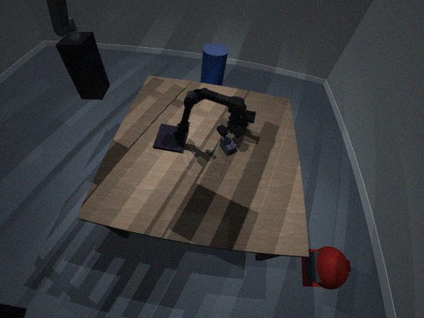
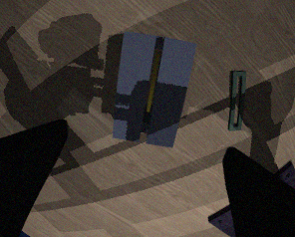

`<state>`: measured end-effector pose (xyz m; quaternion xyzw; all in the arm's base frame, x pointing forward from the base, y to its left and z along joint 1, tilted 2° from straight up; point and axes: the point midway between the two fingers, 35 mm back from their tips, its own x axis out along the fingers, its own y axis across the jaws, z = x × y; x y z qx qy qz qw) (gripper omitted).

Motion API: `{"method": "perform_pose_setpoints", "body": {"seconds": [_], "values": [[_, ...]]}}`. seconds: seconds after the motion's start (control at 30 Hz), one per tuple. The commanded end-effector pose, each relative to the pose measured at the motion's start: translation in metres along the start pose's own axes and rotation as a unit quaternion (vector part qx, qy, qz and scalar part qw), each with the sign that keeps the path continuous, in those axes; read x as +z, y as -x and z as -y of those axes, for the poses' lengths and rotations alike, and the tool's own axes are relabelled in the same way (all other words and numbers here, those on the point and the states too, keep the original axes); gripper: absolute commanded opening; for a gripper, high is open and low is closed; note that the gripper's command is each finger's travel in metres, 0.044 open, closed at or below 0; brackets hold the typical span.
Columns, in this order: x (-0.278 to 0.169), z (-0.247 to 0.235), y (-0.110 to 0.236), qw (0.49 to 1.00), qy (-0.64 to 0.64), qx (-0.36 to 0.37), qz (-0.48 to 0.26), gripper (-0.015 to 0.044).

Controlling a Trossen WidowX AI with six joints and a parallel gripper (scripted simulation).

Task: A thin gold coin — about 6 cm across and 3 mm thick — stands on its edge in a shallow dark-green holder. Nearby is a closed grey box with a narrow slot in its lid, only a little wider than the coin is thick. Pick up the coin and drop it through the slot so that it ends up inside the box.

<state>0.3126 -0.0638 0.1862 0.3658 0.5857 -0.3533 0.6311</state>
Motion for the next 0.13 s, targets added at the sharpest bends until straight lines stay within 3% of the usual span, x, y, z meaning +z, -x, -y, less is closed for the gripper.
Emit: {"method": "perform_pose_setpoints", "body": {"seconds": [0.0,0.1], "values": [[-0.0008,0.0007,0.0013,1.0,0.0,-0.003,-0.003,0.044],[-0.0008,0.0007,0.0013,1.0,0.0,-0.003,-0.003,0.044]]}}
